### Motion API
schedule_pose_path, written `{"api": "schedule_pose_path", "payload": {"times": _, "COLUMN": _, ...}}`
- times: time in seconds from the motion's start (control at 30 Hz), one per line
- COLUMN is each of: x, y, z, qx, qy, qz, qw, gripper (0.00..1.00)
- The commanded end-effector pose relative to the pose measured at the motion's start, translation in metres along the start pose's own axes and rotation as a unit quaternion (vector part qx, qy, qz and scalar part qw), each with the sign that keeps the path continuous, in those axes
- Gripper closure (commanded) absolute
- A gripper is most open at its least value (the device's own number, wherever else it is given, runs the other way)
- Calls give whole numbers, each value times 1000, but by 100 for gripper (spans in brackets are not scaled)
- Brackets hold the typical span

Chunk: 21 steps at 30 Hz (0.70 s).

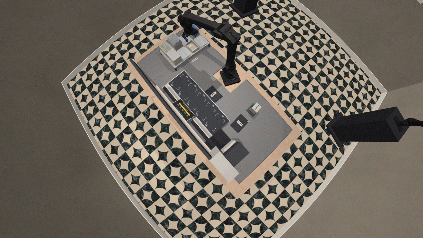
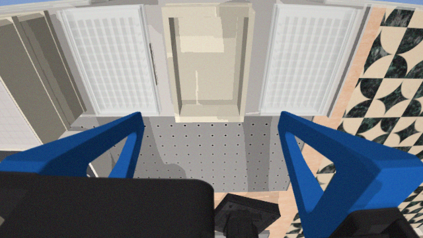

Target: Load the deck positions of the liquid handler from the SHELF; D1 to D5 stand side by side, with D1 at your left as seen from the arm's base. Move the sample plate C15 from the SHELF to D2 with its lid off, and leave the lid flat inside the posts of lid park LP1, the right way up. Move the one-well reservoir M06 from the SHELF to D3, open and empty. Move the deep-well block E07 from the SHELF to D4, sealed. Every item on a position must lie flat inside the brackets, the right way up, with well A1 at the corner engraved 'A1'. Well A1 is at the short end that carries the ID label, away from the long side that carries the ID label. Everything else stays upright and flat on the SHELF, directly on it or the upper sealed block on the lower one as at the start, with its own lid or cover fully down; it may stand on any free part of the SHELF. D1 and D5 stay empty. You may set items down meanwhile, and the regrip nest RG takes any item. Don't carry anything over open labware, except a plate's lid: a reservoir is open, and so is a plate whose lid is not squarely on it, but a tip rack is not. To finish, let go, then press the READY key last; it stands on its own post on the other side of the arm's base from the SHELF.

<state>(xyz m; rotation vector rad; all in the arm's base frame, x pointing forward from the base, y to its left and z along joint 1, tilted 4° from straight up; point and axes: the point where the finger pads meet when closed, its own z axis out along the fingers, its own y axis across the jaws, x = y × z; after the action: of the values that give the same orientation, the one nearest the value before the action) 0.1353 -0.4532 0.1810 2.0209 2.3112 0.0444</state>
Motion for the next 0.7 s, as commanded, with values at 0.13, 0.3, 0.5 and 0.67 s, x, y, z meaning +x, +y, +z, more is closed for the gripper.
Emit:
{"api": "schedule_pose_path", "payload": {"times": 0.13, "x": -5, "y": 8, "z": 14, "qx": -2, "qy": -4, "qz": -3, "qw": 1000, "gripper": 0}}
{"api": "schedule_pose_path", "payload": {"times": 0.3, "x": -5, "y": 8, "z": 22, "qx": -2, "qy": -4, "qz": -3, "qw": 1000, "gripper": 0}}
{"api": "schedule_pose_path", "payload": {"times": 0.5, "x": -5, "y": 8, "z": 29, "qx": -2, "qy": -4, "qz": -3, "qw": 1000, "gripper": 0}}
{"api": "schedule_pose_path", "payload": {"times": 0.67, "x": -4, "y": 8, "z": 38, "qx": -2, "qy": -4, "qz": -3, "qw": 1000, "gripper": 0}}
